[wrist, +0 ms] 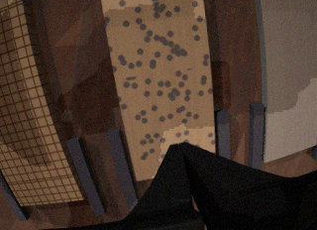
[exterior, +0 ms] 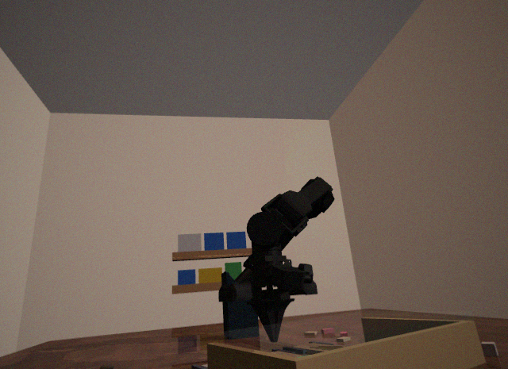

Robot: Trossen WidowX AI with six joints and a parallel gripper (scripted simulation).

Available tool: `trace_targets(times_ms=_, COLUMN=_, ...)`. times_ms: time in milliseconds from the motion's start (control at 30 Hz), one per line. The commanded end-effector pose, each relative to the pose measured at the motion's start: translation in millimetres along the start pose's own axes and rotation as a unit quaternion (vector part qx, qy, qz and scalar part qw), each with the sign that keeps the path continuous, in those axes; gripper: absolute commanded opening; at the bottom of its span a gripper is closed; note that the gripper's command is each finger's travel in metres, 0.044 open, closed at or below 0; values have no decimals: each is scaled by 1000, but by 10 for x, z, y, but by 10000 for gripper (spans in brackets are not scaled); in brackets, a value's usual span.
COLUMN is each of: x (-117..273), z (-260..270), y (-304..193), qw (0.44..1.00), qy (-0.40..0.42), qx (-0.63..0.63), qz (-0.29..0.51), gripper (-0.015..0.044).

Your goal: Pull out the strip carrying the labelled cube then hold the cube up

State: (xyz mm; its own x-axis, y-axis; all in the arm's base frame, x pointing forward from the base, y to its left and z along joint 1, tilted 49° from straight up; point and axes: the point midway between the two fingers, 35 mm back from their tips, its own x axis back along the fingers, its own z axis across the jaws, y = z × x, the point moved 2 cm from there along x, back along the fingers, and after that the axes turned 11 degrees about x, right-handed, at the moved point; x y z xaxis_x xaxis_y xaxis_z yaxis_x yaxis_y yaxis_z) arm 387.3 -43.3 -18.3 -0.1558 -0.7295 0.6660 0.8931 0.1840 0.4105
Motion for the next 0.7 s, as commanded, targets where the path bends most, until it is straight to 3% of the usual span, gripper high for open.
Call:
trace_targets(times_ms=0, x=-62, z=5, y=-7, qw=1000, qy=3, qx=-3, qz=-2, gripper=0)
trace_targets(times_ms=667, x=-214, z=0, y=-19, qw=1000, qy=4, qx=-3, qz=-2, gripper=0)
